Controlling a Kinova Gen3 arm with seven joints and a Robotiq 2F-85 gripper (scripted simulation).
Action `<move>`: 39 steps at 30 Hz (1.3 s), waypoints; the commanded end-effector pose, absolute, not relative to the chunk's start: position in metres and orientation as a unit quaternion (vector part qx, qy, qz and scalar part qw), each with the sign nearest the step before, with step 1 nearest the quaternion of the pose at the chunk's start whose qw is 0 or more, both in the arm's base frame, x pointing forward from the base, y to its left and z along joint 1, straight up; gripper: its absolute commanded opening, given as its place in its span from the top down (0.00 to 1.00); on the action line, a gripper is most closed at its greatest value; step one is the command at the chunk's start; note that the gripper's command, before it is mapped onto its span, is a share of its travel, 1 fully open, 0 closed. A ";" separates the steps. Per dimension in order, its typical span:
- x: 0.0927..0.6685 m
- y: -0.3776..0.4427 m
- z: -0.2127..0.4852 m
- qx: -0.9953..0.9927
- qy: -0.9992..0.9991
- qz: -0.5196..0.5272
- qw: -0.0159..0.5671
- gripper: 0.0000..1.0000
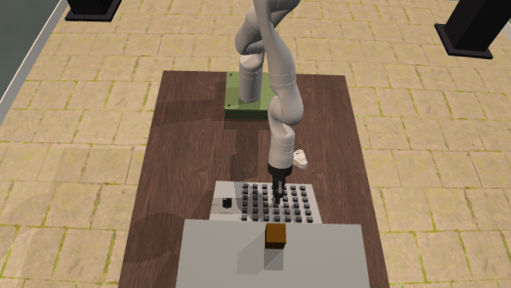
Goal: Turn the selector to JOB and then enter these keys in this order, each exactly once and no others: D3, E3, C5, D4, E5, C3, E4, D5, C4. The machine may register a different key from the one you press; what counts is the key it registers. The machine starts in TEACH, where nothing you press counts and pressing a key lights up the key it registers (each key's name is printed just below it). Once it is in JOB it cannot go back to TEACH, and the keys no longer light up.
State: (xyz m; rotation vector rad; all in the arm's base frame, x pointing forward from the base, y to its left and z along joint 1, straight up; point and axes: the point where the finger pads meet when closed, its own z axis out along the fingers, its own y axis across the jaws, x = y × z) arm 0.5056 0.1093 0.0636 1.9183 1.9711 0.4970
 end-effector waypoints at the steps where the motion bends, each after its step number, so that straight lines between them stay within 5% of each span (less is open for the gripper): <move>1: 0.509 0.106 0.064 0.679 0.691 0.175 0.176 0.90; 39: 0.492 0.105 0.093 0.679 0.691 0.175 0.176 0.90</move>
